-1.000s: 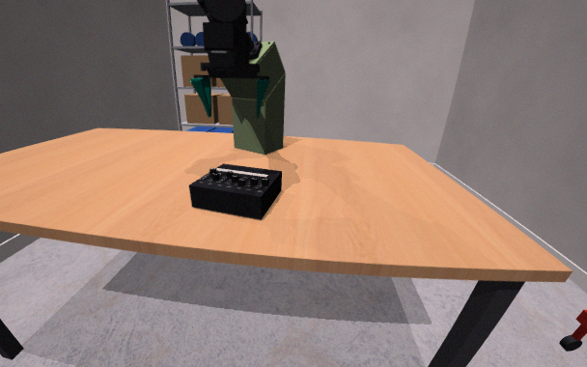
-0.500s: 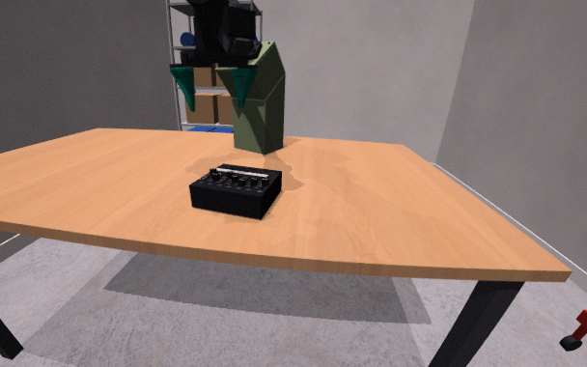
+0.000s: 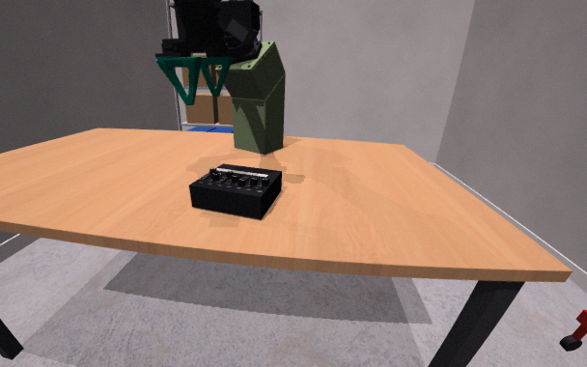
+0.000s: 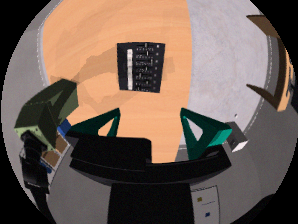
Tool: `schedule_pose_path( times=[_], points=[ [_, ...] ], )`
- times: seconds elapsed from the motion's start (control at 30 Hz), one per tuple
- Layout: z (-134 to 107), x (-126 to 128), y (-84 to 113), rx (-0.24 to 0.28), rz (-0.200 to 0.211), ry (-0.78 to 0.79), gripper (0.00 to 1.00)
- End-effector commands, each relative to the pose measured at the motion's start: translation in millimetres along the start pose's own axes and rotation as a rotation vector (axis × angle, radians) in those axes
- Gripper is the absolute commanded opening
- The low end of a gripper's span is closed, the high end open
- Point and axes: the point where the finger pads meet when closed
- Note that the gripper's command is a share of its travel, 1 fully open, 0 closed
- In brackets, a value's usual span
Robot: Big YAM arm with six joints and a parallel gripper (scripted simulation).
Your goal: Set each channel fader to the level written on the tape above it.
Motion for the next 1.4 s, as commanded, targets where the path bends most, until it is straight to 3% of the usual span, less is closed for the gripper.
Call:
schedule_pose_path(
  times=[0.0,0.03,0.33,0.57,0.6,1.37],
  points=[
    [-11,-26,18.1,-0.02,-0.047,0.186,1.0],
    [-9,-11,9.9,-0.025,-0.037,0.307,1.0],
    [-11,-15,13.1,-0.055,-0.079,0.71,1.0],
    [-9,-13,9.1,-0.059,-0.069,0.714,1.0],
    [-8,-8,5.8,-0.066,-0.049,0.721,1.0],
    [-7,-8,6.3,-0.066,-0.051,0.724,1.0]
  ],
)
Point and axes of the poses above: the point where the finger pads meet when closed, its own y axis back along the fingers, its own x axis across the jaws, z = x × y, and after that the axes turned 12 degrees about y, right-handed
